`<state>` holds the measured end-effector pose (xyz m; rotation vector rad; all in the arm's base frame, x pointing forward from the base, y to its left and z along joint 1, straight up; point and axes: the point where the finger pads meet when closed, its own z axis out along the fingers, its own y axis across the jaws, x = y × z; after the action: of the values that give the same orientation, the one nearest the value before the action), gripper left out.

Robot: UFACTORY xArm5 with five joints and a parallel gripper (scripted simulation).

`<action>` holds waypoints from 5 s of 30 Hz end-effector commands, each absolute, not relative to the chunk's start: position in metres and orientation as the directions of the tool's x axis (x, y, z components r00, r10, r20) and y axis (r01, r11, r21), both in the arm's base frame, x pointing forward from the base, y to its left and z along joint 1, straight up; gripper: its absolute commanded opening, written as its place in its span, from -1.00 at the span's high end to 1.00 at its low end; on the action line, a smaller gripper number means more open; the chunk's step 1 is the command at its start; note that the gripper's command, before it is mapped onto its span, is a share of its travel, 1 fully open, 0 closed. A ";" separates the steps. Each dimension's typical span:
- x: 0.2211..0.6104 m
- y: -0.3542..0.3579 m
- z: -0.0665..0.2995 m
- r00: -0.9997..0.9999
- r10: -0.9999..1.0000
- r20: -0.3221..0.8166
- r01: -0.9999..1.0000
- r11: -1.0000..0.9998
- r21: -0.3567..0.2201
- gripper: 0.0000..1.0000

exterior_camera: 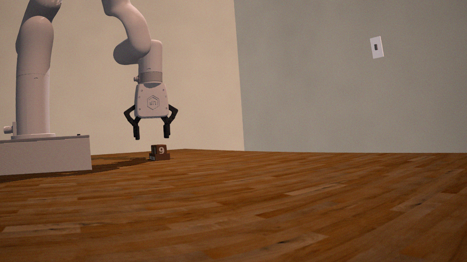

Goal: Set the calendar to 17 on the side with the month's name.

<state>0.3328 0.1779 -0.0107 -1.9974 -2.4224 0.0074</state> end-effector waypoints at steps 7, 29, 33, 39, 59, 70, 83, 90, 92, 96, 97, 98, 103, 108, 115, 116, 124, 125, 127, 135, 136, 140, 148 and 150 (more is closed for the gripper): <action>0.331 0.200 -0.010 -0.190 0.982 -0.001 0.982 0.190 -0.003 -1.00; 0.329 0.210 -0.040 -0.190 0.982 -0.001 0.982 0.190 -0.003 -1.00; 0.329 0.210 -0.046 -0.190 0.982 -0.001 0.982 0.190 -0.003 -1.00; 0.329 0.210 -0.047 -0.190 0.982 -0.001 0.982 0.190 -0.003 -1.00; 0.329 0.210 -0.047 -0.190 0.982 -0.001 0.982 0.190 -0.003 -1.00; 0.329 0.210 -0.047 -0.190 0.982 -0.001 0.982 0.190 -0.003 -1.00; 0.329 0.210 -0.047 -0.190 0.982 -0.001 0.982 0.190 -0.003 -1.00; 0.329 0.210 -0.047 -0.190 0.982 -0.001 0.982 0.190 -0.003 -1.00; 0.329 0.210 -0.047 -0.190 0.982 -0.001 0.982 0.190 -0.003 -1.00; 0.329 0.210 -0.047 -0.190 0.982 -0.001 0.982 0.190 -0.003 -1.00; 0.329 0.210 -0.047 -0.190 0.982 -0.001 0.982 0.190 -0.003 -1.00; 0.329 0.210 -0.047 -0.190 0.982 -0.001 0.982 0.190 -0.003 -1.00; 0.329 0.210 -0.047 -0.190 0.982 -0.001 0.982 0.190 -0.003 -1.00; 0.329 0.210 -0.047 -0.190 0.982 -0.001 0.982 0.190 -0.003 -1.00; 0.329 0.210 -0.047 -0.190 0.982 -0.001 0.982 0.190 -0.003 -1.00; 0.329 0.210 -0.047 -0.190 0.982 -0.001 0.982 0.190 -0.003 -1.00; 0.329 0.210 -0.047 -0.190 0.982 -0.001 0.982 0.190 -0.003 -1.00; 0.329 0.210 -0.046 -0.190 0.982 -0.001 0.982 0.190 -0.003 -1.00; 0.329 0.210 -0.044 -0.190 0.982 -0.001 0.982 0.190 -0.003 -1.00; 0.329 0.211 -0.019 -0.190 0.982 -0.001 0.982 0.190 -0.003 -1.00; 0.329 0.211 -0.016 -0.190 0.982 -0.001 0.982 0.190 -0.003 -1.00; 0.329 0.211 -0.012 -0.190 0.982 -0.001 0.982 0.190 -0.003 -1.00; 0.333 0.206 -0.011 -0.135 0.991 -0.001 0.991 0.135 -0.003 -1.00; 0.340 0.199 -0.011 -0.116 0.993 -0.001 0.993 0.116 -0.003 -1.00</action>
<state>0.3296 0.2081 -0.0127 -2.0246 -2.3996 0.0099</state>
